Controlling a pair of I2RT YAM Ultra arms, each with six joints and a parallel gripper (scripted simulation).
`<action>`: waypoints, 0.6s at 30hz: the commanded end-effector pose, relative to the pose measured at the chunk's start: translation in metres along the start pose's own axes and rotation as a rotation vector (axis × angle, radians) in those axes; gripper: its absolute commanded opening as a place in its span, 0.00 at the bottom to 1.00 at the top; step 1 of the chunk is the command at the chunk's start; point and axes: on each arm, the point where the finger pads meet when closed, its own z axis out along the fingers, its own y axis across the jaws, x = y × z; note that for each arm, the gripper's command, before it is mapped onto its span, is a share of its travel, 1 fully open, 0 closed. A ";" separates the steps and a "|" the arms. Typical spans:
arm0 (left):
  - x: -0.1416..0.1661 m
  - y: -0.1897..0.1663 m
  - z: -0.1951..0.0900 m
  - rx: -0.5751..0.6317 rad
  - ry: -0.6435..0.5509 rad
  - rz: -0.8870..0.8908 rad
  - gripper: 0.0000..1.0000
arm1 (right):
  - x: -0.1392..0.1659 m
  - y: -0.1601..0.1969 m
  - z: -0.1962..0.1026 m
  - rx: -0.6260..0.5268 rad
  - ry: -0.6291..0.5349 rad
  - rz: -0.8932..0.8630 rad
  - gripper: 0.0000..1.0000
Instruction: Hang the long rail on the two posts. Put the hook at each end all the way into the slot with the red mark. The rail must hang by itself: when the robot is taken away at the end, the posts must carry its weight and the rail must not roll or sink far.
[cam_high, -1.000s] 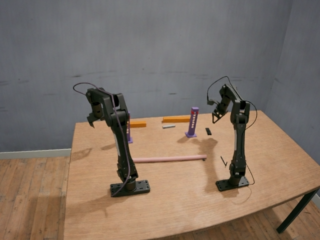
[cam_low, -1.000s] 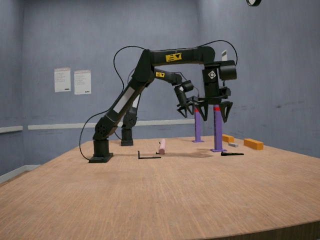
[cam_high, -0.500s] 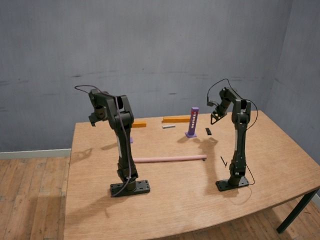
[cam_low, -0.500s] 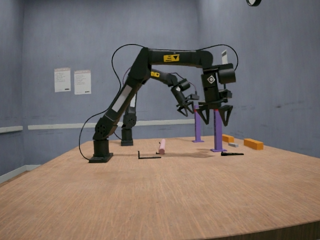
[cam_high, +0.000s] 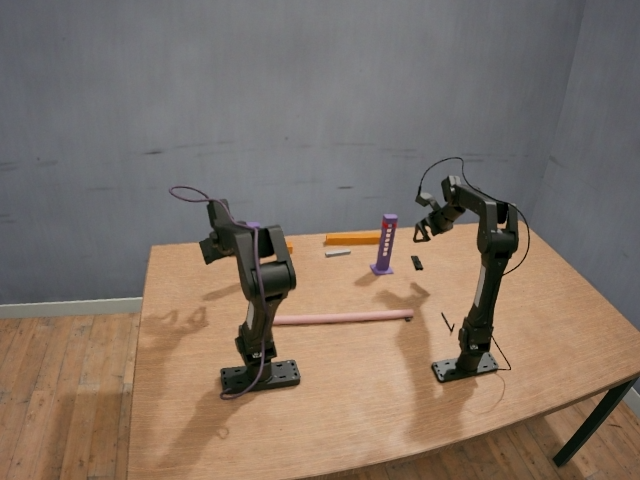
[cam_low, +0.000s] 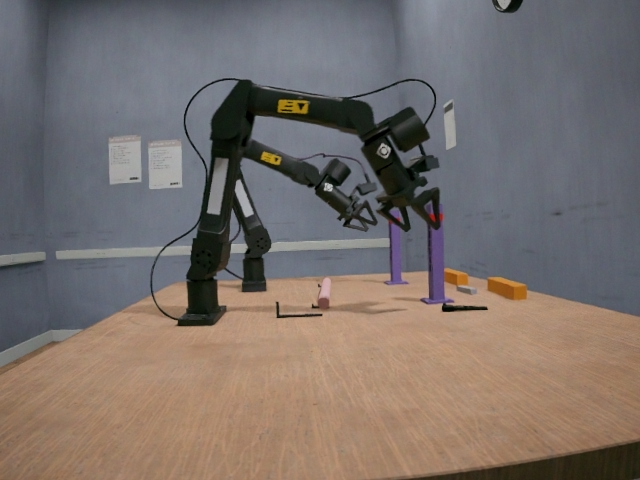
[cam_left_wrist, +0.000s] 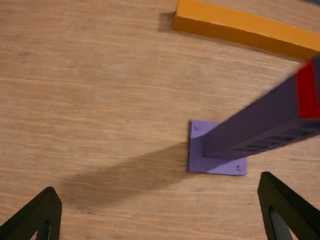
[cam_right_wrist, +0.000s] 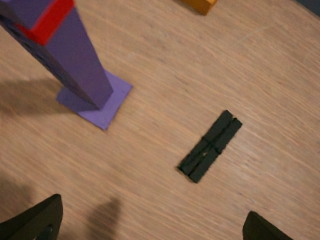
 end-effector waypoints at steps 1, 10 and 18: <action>-0.016 -0.010 -0.009 -0.012 -0.223 0.013 1.00 | -0.029 0.003 -0.008 0.113 -0.216 0.054 1.00; 0.008 -0.036 -0.029 0.018 -0.424 0.051 1.00 | -0.011 0.035 -0.004 0.176 -0.365 0.175 1.00; 0.029 -0.055 -0.037 0.045 -0.535 0.095 1.00 | -0.003 0.063 -0.005 0.232 -0.505 0.261 1.00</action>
